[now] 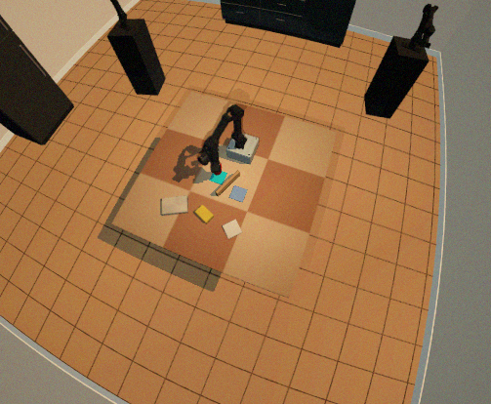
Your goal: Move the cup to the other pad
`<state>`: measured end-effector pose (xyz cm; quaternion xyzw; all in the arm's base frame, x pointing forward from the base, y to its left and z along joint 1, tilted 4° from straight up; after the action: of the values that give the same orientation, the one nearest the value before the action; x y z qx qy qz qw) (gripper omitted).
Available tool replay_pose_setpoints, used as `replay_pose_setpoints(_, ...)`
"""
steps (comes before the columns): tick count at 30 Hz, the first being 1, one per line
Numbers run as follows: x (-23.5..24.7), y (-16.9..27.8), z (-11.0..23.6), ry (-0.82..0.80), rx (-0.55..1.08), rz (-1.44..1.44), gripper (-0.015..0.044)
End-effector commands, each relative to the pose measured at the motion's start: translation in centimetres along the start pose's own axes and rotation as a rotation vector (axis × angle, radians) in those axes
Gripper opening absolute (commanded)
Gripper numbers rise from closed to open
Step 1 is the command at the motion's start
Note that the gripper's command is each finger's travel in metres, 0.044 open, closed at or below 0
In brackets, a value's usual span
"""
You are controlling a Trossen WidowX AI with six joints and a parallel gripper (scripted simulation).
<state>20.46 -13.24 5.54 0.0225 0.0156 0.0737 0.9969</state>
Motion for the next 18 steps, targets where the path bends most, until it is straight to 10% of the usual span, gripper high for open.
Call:
replay_pose_setpoints(1,-0.1,-0.1,-0.7,0.006,-0.002,0.005,0.0000)
replay_pose_setpoints(18,-0.1,-0.2,-3.5,0.006,-0.002,0.005,0.0000)
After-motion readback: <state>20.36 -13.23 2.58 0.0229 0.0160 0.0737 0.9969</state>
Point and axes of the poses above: the point midway between the two fingers, 35 mm back from their tips, its own z axis back along the fingers, its own x axis across the jaws, y = z × x, the point moved 2 cm from there along z, back along the fingers, and after that the axes turned 10 degrees about -z, right-handed, at the moved point
